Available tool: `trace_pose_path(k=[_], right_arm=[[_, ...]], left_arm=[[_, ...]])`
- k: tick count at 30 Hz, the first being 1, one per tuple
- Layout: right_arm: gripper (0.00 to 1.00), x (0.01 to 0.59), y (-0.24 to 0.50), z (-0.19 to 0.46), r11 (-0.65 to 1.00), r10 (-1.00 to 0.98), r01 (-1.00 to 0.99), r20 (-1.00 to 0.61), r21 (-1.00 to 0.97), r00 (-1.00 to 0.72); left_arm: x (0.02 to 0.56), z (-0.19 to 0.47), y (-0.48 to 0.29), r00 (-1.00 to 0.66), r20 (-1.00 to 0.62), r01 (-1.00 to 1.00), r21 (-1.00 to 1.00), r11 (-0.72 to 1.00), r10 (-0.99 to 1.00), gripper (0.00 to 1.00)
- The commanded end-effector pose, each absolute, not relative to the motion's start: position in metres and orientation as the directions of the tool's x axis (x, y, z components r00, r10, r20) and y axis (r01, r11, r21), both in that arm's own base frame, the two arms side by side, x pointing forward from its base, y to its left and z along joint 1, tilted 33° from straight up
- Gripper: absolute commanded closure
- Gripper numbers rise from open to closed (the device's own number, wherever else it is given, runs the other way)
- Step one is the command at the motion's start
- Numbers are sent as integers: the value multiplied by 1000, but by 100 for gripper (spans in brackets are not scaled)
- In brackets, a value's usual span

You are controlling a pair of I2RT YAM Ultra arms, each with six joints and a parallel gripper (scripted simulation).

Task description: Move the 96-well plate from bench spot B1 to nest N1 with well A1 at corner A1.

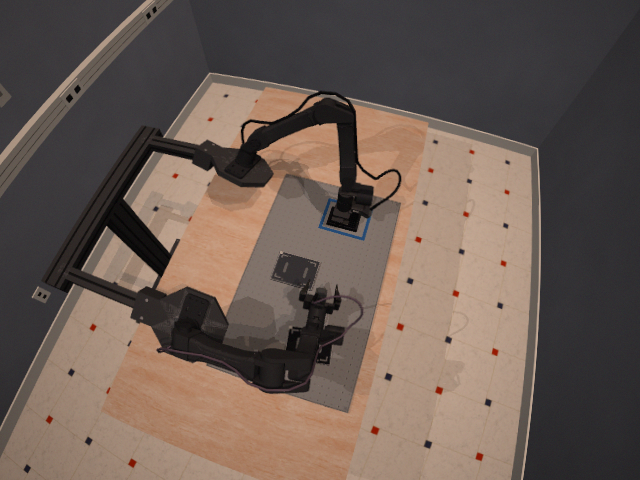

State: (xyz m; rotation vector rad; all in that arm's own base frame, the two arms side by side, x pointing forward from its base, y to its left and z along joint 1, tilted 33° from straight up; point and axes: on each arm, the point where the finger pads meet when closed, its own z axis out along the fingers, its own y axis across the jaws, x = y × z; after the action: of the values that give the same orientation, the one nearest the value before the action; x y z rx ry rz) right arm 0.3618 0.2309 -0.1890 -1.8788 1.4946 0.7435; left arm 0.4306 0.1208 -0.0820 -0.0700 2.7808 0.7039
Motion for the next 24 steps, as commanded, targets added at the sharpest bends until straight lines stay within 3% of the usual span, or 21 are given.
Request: trace_pose_path(k=[1, 4, 5, 6, 24], right_arm=[[0, 357, 243, -177, -197, -592, -971, -773, -138, 230], [0, 357, 243, -177, -197, -592, -971, -773, -138, 230], [0, 357, 243, -177, -197, -592, -971, -773, -138, 230], [0, 357, 243, -177, -197, -592, -971, -773, -138, 230], [0, 357, 243, -177, -197, -592, -971, -773, -138, 230]], left_arm=[[448, -68, 114, -945, -324, -114, 455, 883, 45, 17], [443, -70, 114, -948, -315, -111, 455, 884, 44, 21], [439, -73, 114, -951, -307, -106, 455, 884, 44, 33], [438, -74, 114, -952, -304, -105, 455, 884, 43, 21], [428, -33, 94, -963, -268, -108, 467, 878, 25, 21]])
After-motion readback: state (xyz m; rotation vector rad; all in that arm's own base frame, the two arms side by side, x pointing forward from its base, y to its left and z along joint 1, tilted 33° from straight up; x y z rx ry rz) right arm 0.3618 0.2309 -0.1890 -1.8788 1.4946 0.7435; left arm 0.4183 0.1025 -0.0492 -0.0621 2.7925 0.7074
